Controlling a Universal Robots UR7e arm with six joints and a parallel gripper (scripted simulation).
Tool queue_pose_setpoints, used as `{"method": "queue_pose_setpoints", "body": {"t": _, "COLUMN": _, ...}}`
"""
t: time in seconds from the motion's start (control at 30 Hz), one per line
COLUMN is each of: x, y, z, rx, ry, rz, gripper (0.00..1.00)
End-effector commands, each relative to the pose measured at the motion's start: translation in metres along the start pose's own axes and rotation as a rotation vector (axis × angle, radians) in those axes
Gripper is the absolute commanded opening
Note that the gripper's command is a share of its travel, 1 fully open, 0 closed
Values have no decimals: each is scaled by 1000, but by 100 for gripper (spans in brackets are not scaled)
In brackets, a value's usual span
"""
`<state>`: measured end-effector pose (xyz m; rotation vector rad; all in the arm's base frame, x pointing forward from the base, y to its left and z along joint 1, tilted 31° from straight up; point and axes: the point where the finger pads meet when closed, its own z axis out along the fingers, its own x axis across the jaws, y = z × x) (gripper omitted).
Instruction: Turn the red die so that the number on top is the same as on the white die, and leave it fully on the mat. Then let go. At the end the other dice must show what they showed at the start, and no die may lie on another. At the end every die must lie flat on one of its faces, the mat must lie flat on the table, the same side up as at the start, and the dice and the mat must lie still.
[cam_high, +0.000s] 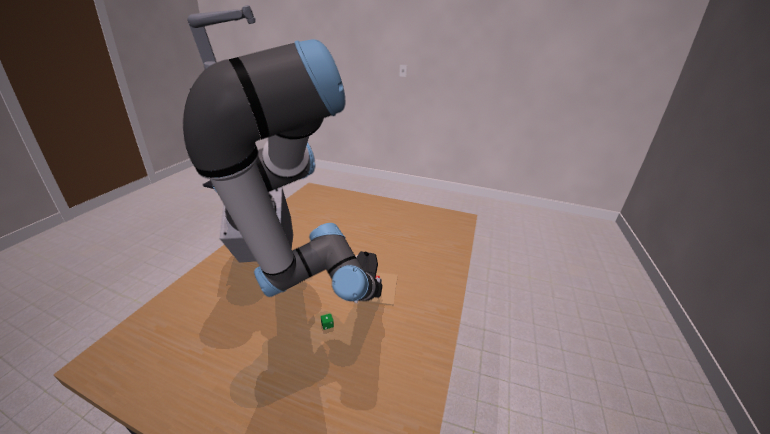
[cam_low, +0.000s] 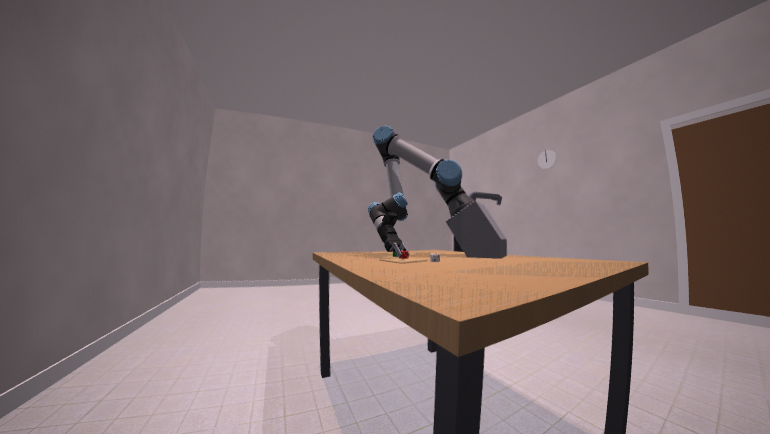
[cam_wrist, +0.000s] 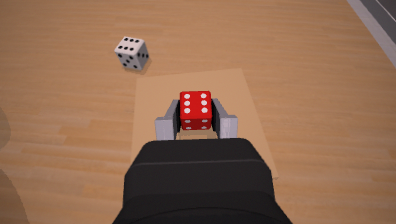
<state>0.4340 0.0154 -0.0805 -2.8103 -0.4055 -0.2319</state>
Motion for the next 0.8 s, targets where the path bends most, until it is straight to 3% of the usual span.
{"method": "queue_pose_setpoints", "body": {"t": 0.0, "x": 0, "y": 0, "z": 0, "rx": 0, "ry": 1, "rz": -1, "gripper": 57}}
{"method": "queue_pose_setpoints", "body": {"t": 0.77, "x": 0, "y": 3, "z": 3, "rx": 0, "ry": 1, "rz": -1, "gripper": 57}}
